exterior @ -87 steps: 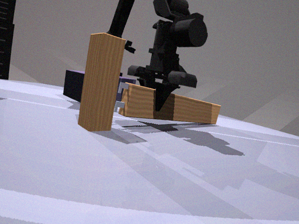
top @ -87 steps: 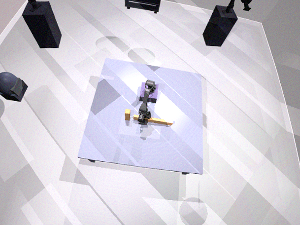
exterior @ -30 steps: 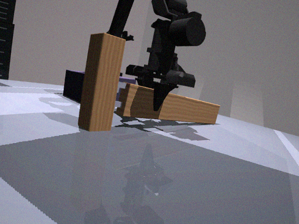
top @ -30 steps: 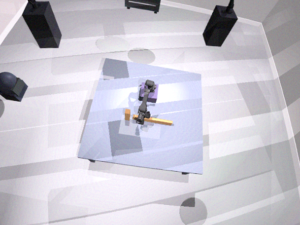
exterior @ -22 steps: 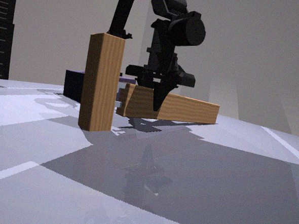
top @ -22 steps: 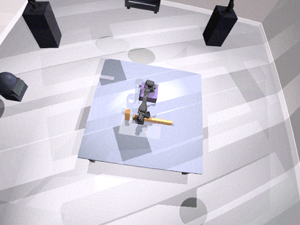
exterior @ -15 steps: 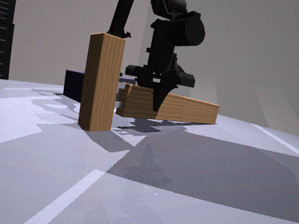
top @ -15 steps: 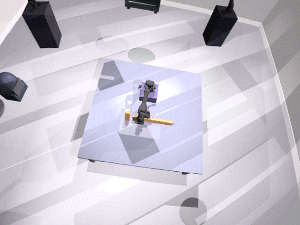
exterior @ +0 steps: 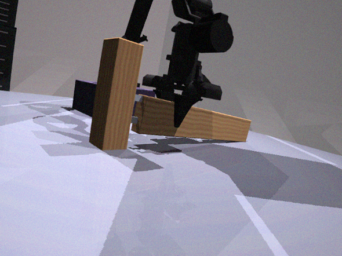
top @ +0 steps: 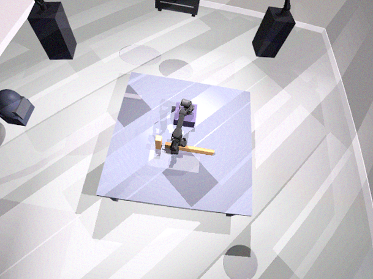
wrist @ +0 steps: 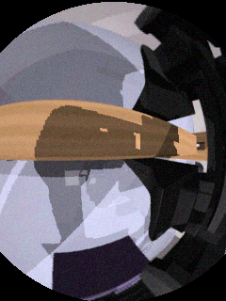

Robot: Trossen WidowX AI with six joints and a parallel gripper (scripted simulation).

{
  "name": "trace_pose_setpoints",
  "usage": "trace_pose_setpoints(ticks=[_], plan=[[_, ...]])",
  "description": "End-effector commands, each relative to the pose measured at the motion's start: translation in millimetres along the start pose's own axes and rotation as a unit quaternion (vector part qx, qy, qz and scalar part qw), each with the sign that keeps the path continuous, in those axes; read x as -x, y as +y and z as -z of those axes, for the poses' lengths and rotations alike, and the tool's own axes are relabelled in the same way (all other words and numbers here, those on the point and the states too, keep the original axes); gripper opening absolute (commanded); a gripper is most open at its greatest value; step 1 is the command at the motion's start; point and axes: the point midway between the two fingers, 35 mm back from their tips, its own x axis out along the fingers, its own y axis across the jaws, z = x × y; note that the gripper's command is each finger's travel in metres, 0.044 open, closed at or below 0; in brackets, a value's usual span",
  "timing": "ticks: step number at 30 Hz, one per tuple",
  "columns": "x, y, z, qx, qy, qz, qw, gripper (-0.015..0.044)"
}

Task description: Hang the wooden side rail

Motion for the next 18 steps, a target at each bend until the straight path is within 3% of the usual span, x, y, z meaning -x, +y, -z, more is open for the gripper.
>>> trace_pose_setpoints(ticks=[1, 18], plan=[[2.8, -1.3, 2.1, 0.001, 0.003, 0.003, 1.000, 0.0000], [4.9, -3.2, 4.1, 0.001, 0.003, 0.003, 1.000, 0.0000]])
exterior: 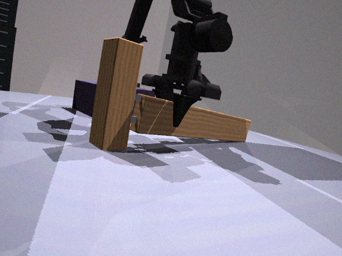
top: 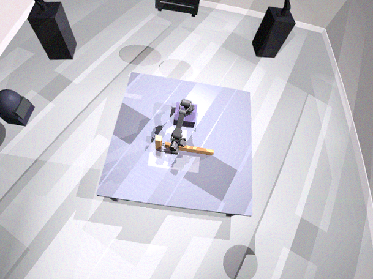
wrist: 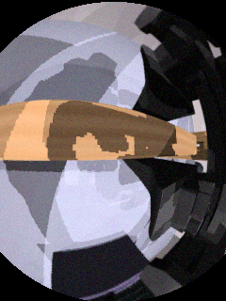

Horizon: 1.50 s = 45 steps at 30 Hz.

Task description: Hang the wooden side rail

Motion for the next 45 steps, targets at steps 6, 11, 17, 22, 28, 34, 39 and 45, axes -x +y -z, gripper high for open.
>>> trace_pose_setpoints(ticks=[6, 11, 17, 22, 28, 34, 39, 45], plan=[[4.0, -4.4, 2.5, 0.002, 0.002, 0.005, 1.000, 0.0000], [3.5, -5.0, 3.1, 0.002, 0.002, 0.005, 1.000, 0.0000], [2.8, -4.8, 3.8, 0.002, 0.003, 0.005, 1.000, 0.0000], [2.2, -4.2, 4.3, 0.002, 0.003, 0.005, 1.000, 0.0000], [1.5, -3.5, 5.0, 0.002, 0.003, 0.005, 1.000, 0.0000], [0.8, -2.8, 5.7, 0.002, 0.003, 0.005, 1.000, 0.0000], [0.3, -2.3, 6.3, 0.002, 0.003, 0.005, 1.000, 0.0000], [1.0, -1.6, 7.0, 0.002, 0.003, 0.005, 1.000, 0.0000]])
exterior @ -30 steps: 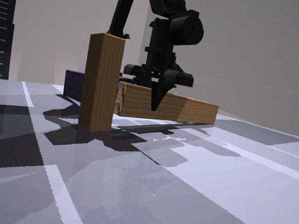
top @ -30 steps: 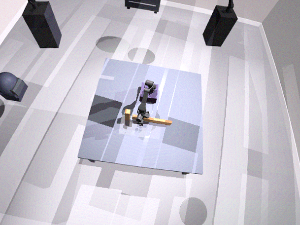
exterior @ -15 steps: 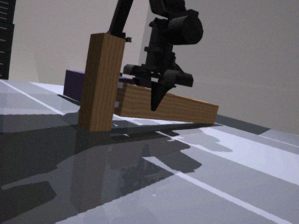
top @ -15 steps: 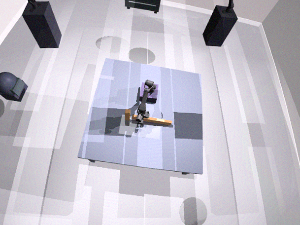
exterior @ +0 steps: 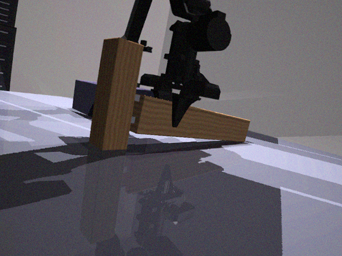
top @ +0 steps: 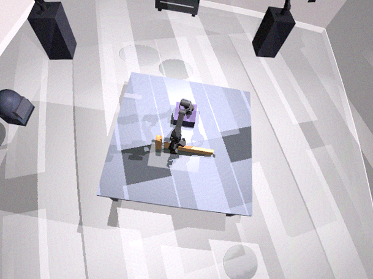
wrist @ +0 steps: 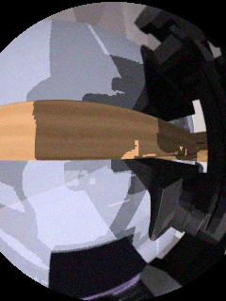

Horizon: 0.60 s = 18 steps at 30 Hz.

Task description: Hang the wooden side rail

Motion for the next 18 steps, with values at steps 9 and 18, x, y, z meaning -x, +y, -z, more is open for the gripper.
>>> trace_pose_setpoints(ticks=[9, 18], plan=[[2.3, -0.4, 3.0, 0.000, 0.003, 0.003, 1.000, 0.0000], [3.4, -1.5, 4.1, 0.000, 0.003, 0.003, 1.000, 0.0000]])
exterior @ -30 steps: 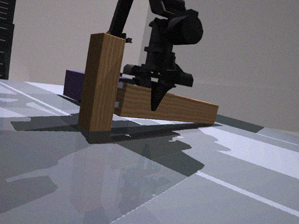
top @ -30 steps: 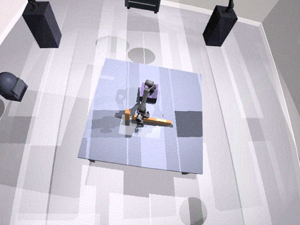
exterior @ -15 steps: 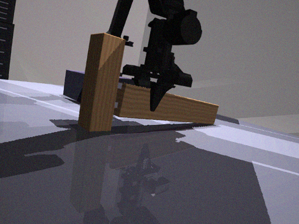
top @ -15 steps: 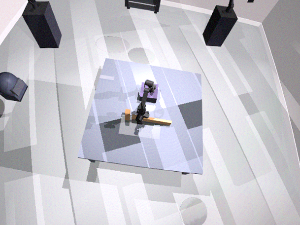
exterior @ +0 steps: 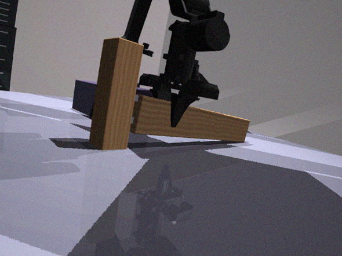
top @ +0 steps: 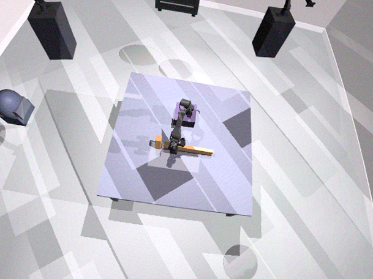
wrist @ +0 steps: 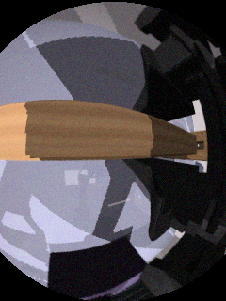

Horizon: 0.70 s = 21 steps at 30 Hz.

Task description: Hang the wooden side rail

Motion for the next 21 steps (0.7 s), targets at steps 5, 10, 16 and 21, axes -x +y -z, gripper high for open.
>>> trace_pose_setpoints(ticks=[5, 10, 16, 21], plan=[[4.3, -3.3, 2.6, 0.002, 0.003, 0.004, 1.000, 0.0000], [4.9, -3.9, 3.2, 0.002, 0.003, 0.004, 1.000, 0.0000], [4.6, -4.6, 3.9, 0.002, 0.003, 0.004, 1.000, 0.0000], [4.0, -5.2, 4.5, 0.002, 0.003, 0.004, 1.000, 0.0000]])
